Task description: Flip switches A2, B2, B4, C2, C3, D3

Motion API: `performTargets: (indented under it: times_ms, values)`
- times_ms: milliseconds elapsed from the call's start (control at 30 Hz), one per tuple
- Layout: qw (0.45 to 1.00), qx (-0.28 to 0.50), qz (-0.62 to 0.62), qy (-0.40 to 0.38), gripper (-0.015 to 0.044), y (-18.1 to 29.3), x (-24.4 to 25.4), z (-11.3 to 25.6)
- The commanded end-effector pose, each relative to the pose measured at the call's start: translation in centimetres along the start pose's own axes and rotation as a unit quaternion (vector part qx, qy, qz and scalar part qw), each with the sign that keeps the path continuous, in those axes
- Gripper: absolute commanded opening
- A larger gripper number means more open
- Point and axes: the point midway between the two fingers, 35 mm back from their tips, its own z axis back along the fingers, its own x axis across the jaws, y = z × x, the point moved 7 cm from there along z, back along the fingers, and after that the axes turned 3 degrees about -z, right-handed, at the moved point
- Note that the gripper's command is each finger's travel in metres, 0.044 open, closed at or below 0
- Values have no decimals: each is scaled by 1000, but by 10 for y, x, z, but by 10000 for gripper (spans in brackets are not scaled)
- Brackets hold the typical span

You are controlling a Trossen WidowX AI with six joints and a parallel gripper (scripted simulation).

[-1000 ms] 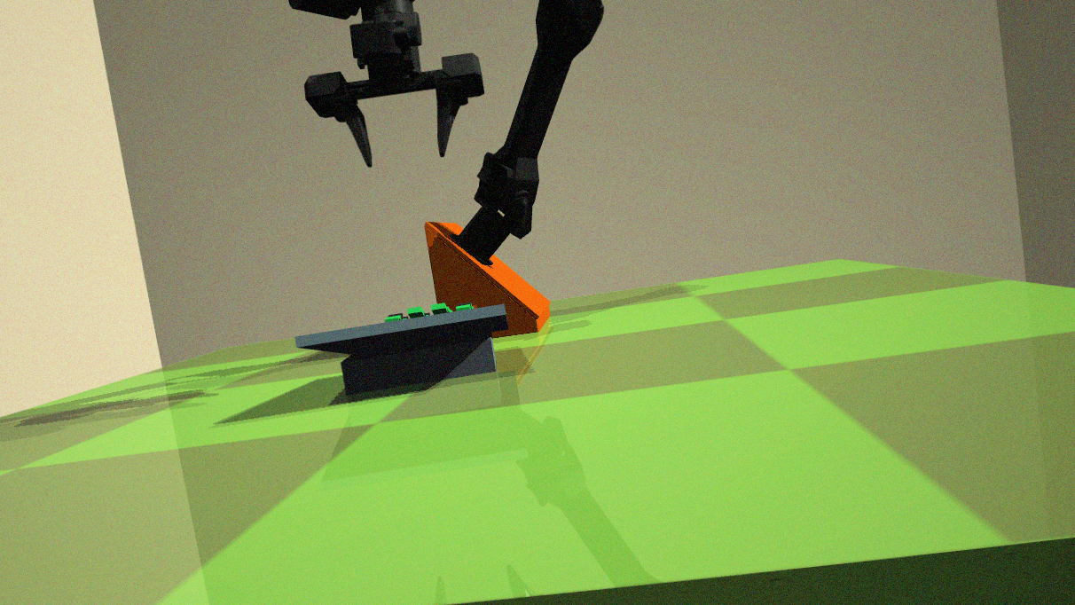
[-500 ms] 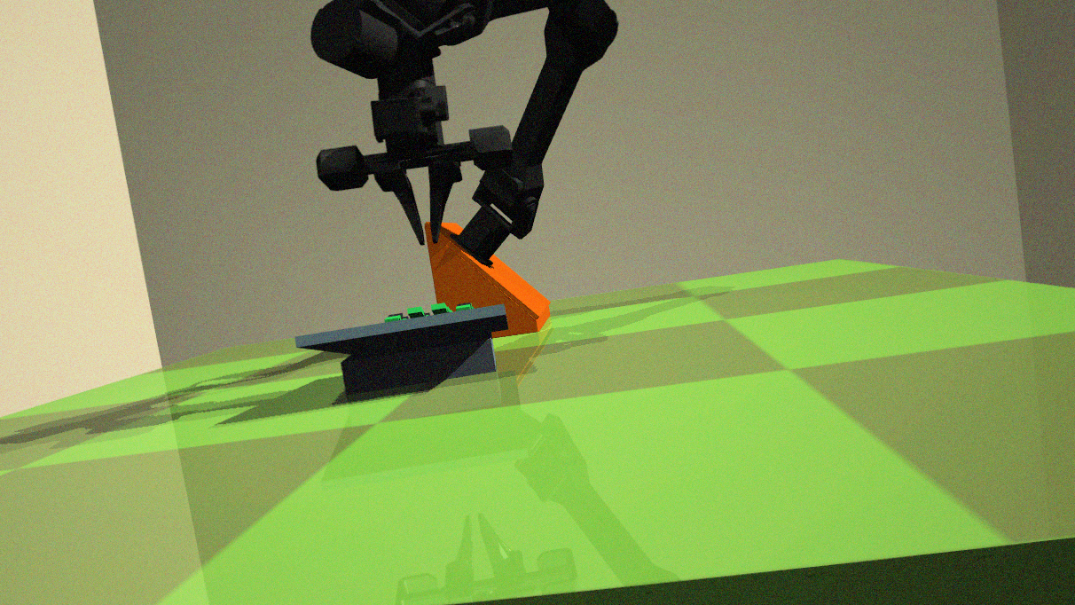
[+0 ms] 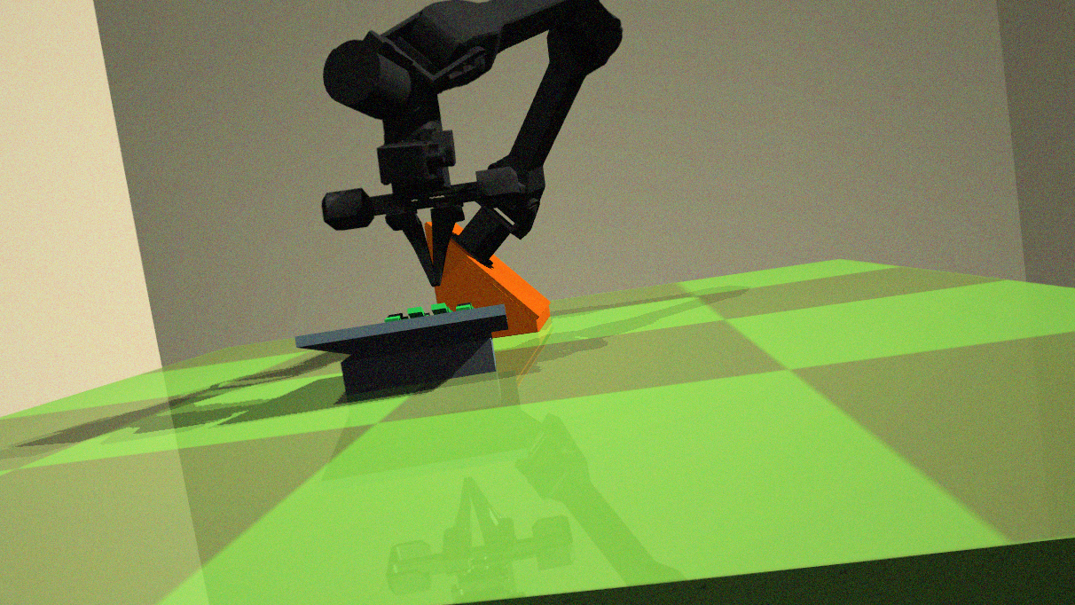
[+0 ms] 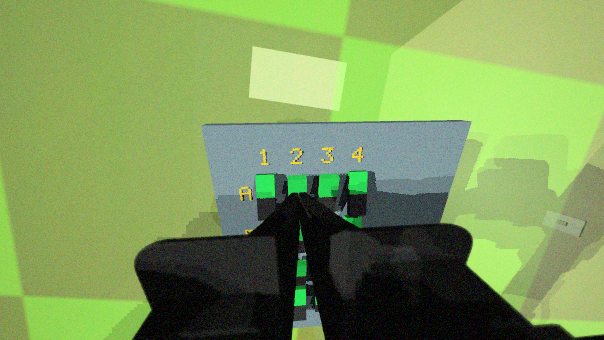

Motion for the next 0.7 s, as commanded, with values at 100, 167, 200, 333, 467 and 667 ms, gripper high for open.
performTargets:
  times_ms: [100,167,200,333,467,667]
  values:
    - [1000,1,-4,-2,0,1,-1,-10]
    - [1000,1,-4,-2,0,1,-1,-13]
    - [1000,1,-4,-2,0,1,-1,-15]
    - [1000,1,-4,-2,0,1,-1,-17]
    - [1000,1,-4,-2,0,1,-1,-17]
    - [1000,1,-4,-2,0,1,-1,-17]
